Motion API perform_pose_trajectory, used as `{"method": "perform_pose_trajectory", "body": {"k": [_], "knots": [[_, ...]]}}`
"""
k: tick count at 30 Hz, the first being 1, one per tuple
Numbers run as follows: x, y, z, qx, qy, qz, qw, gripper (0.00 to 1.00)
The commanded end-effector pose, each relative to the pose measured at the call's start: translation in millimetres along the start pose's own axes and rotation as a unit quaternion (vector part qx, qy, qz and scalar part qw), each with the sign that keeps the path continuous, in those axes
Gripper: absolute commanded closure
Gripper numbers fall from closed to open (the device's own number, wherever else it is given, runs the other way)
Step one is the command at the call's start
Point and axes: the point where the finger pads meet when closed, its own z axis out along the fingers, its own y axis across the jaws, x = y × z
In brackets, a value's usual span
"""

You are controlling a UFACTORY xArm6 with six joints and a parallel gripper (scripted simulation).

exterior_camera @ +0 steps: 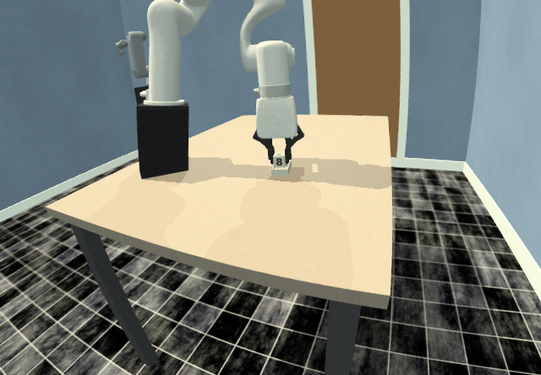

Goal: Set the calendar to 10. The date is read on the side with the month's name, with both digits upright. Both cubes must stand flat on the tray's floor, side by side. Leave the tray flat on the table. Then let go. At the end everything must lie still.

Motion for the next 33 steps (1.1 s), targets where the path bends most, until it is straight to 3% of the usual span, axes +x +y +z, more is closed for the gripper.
{"method": "perform_pose_trajectory", "body": {"k": [1,33], "knots": [[-0.2,1.1,-0.6,-0.001,0.000,0.000,1.000,0.71],[-0.2,1.1,4.8,-0.001,0.000,0.000,1.000,0.71]]}}
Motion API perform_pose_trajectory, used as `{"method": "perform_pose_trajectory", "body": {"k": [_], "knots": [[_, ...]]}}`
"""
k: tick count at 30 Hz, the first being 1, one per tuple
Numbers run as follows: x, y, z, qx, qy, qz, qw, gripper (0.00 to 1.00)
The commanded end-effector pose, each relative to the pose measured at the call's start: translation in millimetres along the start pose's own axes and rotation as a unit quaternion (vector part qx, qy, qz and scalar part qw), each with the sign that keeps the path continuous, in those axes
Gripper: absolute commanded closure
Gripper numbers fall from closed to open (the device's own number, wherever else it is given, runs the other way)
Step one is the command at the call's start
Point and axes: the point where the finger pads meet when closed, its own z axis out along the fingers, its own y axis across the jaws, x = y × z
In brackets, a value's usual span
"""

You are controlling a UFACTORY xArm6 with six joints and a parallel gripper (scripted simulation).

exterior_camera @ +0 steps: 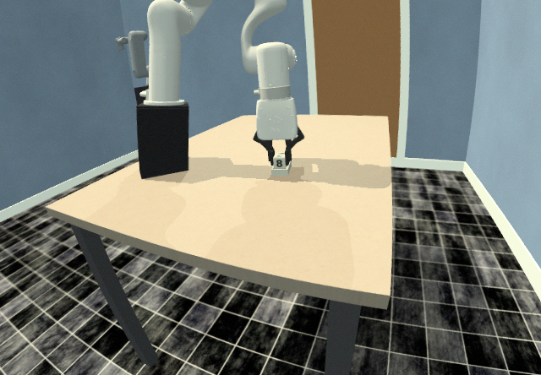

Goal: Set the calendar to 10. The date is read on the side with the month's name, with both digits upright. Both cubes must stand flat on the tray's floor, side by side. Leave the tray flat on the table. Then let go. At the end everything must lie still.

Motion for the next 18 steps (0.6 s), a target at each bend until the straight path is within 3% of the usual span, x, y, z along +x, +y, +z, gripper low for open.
{"method": "perform_pose_trajectory", "body": {"k": [1,18], "knots": [[-0.2,1.1,0.5,-0.001,0.000,0.000,1.000,0.71],[-0.2,1.1,5.1,-0.001,0.000,0.000,1.000,0.71]]}}
